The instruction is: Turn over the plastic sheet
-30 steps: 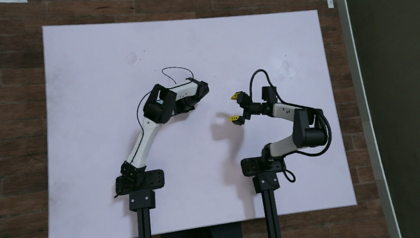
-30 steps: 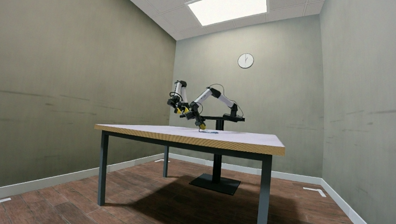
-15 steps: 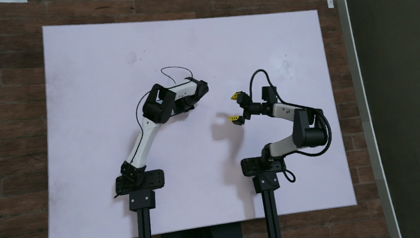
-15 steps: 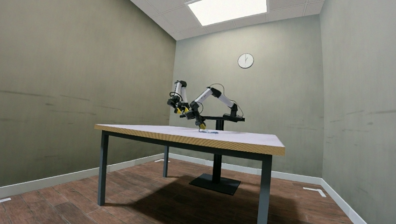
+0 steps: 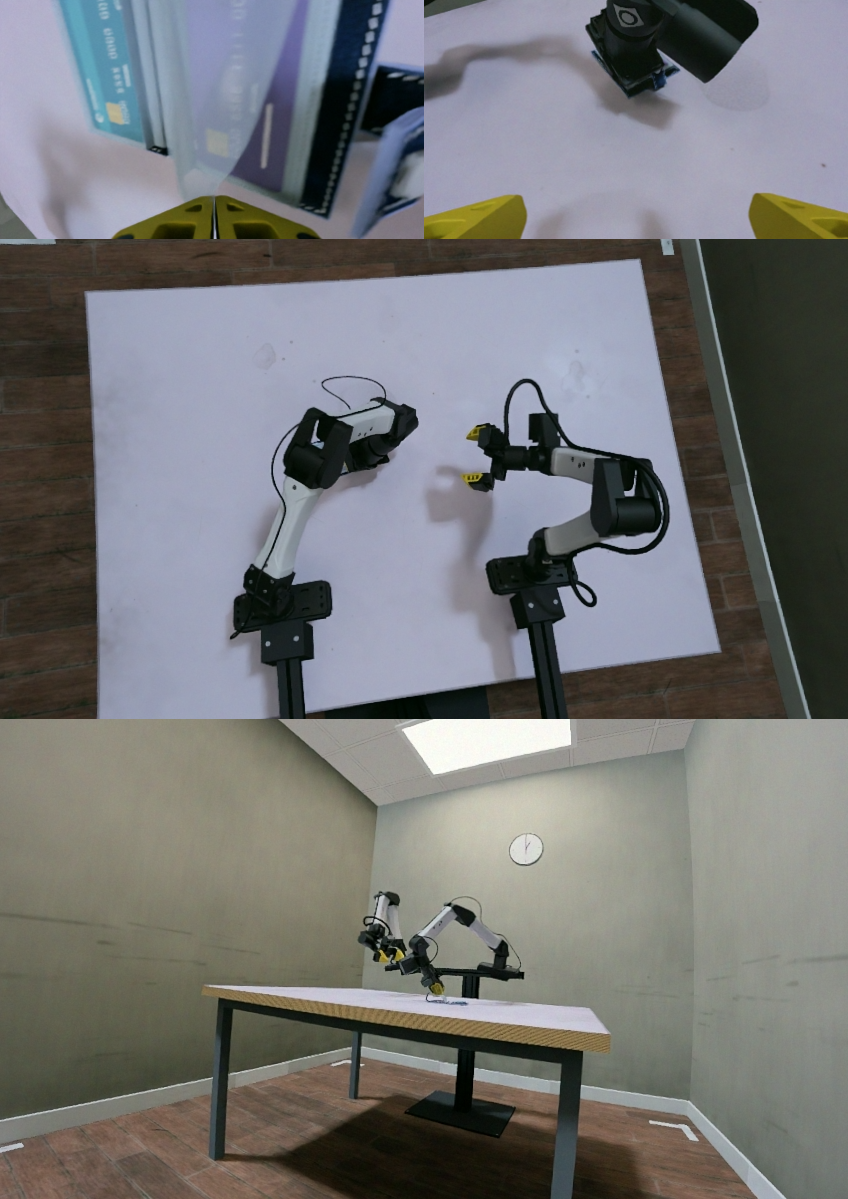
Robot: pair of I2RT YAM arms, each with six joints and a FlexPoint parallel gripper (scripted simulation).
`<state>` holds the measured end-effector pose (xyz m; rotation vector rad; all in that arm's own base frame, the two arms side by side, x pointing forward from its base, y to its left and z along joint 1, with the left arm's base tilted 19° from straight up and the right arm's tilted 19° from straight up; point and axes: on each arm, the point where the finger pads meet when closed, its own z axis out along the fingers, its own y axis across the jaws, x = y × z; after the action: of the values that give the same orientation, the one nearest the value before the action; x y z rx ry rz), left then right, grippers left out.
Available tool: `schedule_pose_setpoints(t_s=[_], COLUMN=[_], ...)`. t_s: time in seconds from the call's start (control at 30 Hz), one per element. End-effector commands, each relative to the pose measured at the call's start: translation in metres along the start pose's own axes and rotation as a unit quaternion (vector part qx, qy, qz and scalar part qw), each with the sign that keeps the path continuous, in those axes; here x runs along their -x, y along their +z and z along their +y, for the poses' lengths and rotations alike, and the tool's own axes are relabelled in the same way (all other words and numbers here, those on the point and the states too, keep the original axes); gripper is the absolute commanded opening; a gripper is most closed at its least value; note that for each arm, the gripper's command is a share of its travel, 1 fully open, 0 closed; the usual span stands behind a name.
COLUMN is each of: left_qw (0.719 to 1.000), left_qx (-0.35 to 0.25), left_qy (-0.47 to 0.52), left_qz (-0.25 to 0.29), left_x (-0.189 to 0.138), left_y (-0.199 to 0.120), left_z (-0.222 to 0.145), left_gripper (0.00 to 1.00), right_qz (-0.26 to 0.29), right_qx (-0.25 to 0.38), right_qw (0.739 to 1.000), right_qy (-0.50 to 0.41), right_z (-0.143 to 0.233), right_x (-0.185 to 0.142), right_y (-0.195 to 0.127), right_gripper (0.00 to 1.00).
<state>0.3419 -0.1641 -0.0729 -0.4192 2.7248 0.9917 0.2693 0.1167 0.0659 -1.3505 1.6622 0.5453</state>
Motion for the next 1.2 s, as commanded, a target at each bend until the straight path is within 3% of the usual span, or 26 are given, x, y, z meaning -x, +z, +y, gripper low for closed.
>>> schedule_pose_setpoints(t_s=[0.0, 0.37, 1.17], left_qw=[0.999, 0.999, 1.0], left_qx=[-0.021, -0.021, -0.018], left_qy=[-0.023, -0.02, -0.02], left_qz=[-0.014, -0.014, -0.016], left_x=[0.014, 0.013, 0.013], left_y=[-0.02, -0.016, 0.036], left_z=[0.014, 0.039, 0.08], left_gripper=[0.0, 0.0, 0.0], right_qz=[-0.004, -0.004, -0.004], right_qx=[-0.002, -0.002, -0.002], right_qw=[1.0, 1.0, 1.0], right_qy=[-0.008, -0.008, -0.008], right_z=[-0.001, -0.001, -0.001], right_x=[0.004, 0.004, 0.004], right_y=[0.0, 0.0, 0.0], right_gripper=[1.0, 1.0, 1.0])
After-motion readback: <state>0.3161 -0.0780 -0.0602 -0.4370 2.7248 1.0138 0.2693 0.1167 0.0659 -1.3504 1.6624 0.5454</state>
